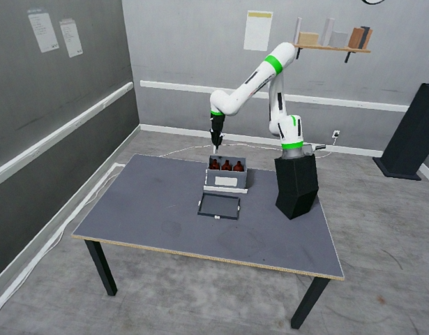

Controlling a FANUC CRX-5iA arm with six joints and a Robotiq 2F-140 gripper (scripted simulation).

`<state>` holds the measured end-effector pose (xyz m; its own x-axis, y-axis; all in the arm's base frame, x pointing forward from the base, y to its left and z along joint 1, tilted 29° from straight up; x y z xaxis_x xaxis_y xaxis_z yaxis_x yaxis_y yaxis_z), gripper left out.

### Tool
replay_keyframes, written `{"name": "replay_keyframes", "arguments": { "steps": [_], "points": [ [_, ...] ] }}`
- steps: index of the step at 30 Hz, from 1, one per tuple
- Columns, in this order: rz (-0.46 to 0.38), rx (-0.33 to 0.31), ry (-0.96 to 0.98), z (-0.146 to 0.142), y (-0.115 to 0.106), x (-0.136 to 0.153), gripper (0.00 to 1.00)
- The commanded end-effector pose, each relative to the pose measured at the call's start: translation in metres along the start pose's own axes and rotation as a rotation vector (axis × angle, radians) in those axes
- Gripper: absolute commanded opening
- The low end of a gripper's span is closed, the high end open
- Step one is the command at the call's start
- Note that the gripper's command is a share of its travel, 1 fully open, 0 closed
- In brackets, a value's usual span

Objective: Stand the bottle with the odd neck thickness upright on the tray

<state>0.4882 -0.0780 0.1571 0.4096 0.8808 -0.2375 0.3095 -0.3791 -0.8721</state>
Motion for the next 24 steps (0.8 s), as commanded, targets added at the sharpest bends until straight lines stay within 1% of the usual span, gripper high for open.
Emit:
{"name": "replay_keyframes", "arguments": {
  "steps": [1, 18, 20, 22, 24],
  "points": [
    [-0.001, -0.001, 0.000, -0.001, -0.001, 0.000, 0.10],
    [-0.001, -0.001, 0.000, 0.000, -0.001, 0.001, 0.10],
    [-0.001, 0.000, 0.000, 0.008, 0.000, 0.018, 0.10],
    [-0.001, 0.000, 0.000, 0.008, 0.000, 0.018, 0.10],
    [-0.001, 0.001, 0.000, 0.026, 0.000, 0.049, 0.10]
  ]
}}
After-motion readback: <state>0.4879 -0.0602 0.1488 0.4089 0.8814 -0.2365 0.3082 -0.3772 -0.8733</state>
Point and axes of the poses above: the point where the finger pads meet when closed, its own y axis out along the fingers, its own z axis across the jaws, x = y × z, the point moved 5 cm from there along -y, back along the fingers, and after that the axes turned 15 degrees about -y, right-handed, at the moved point
